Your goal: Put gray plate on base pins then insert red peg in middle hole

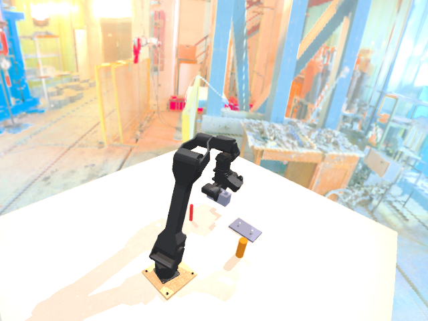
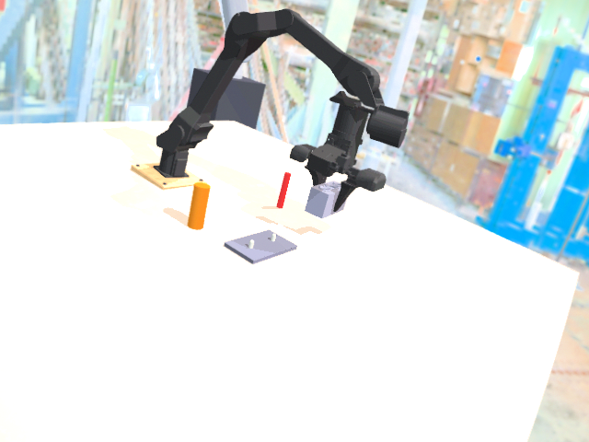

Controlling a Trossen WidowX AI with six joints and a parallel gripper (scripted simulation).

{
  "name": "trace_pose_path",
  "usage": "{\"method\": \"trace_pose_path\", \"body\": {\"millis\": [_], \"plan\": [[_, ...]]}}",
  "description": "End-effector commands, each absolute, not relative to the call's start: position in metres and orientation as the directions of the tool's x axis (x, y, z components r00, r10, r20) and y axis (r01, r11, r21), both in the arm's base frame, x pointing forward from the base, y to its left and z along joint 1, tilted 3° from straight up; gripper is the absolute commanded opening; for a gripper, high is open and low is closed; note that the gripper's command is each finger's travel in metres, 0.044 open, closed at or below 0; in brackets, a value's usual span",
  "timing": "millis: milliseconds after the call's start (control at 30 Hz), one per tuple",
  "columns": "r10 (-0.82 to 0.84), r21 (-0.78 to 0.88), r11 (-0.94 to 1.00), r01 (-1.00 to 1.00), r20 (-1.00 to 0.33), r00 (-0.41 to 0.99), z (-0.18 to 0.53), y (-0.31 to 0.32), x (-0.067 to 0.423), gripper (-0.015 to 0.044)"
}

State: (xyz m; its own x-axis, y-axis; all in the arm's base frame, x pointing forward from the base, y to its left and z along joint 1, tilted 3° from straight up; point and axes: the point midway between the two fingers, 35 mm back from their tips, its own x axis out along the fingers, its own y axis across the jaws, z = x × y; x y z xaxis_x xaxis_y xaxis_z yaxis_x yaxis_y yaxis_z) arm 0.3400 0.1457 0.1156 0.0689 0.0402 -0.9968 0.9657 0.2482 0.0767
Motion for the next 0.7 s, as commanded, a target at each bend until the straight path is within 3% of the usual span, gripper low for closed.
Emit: {"method": "trace_pose_path", "body": {"millis": [0,667], "plan": [[0.046,0.087,0.253,0.963,-0.996,0.078,0.130,0.147,0.342,0.0000],[0.044,0.080,0.232,0.969,-0.996,0.072,0.195,0.143,0.333,0.0000]]}}
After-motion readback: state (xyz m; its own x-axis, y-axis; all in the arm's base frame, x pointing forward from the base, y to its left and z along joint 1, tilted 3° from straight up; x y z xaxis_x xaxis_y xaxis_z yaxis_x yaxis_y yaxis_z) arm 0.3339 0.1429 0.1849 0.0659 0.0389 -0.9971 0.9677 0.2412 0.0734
